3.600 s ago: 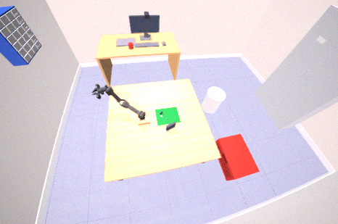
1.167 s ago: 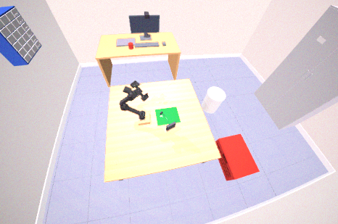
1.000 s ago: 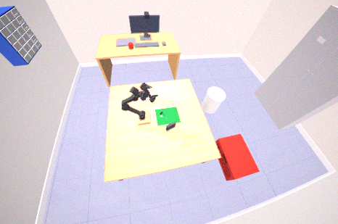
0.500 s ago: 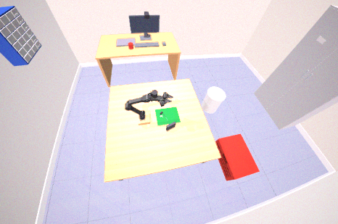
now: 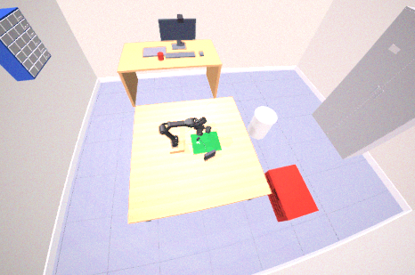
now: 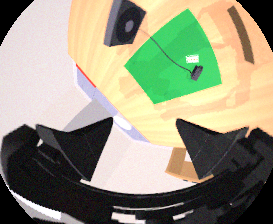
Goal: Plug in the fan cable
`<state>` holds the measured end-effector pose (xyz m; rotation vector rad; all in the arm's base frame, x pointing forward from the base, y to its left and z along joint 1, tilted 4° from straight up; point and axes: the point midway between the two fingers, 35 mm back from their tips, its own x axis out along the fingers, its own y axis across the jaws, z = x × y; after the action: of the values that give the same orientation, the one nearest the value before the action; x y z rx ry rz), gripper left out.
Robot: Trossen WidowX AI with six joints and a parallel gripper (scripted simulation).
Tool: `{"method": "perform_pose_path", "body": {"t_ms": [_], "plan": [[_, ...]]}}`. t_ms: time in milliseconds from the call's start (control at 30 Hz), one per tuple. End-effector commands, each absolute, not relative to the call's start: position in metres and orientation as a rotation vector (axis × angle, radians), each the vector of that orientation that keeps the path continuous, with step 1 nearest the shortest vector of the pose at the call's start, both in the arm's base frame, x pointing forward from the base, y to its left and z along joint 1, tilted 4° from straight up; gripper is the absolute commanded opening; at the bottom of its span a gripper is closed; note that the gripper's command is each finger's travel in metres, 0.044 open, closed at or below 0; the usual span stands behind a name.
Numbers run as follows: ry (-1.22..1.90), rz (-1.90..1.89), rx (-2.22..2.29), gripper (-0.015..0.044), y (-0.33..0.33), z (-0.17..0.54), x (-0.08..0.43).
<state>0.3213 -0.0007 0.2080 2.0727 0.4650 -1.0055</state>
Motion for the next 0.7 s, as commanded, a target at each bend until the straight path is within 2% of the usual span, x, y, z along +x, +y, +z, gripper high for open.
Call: {"method": "perform_pose_path", "body": {"t_ms": [0, 133, 467, 667], "plan": [[0.585, -1.350, 2.090, 0.0440, 0.017, 0.149, 0.289], [0.631, -1.646, 2.051, 0.0440, 0.028, 0.112, 0.256], [0.632, -1.661, 2.047, 0.0440, 0.029, 0.108, 0.255], [0.632, -1.661, 2.047, 0.0440, 0.026, 0.058, 0.255]]}}
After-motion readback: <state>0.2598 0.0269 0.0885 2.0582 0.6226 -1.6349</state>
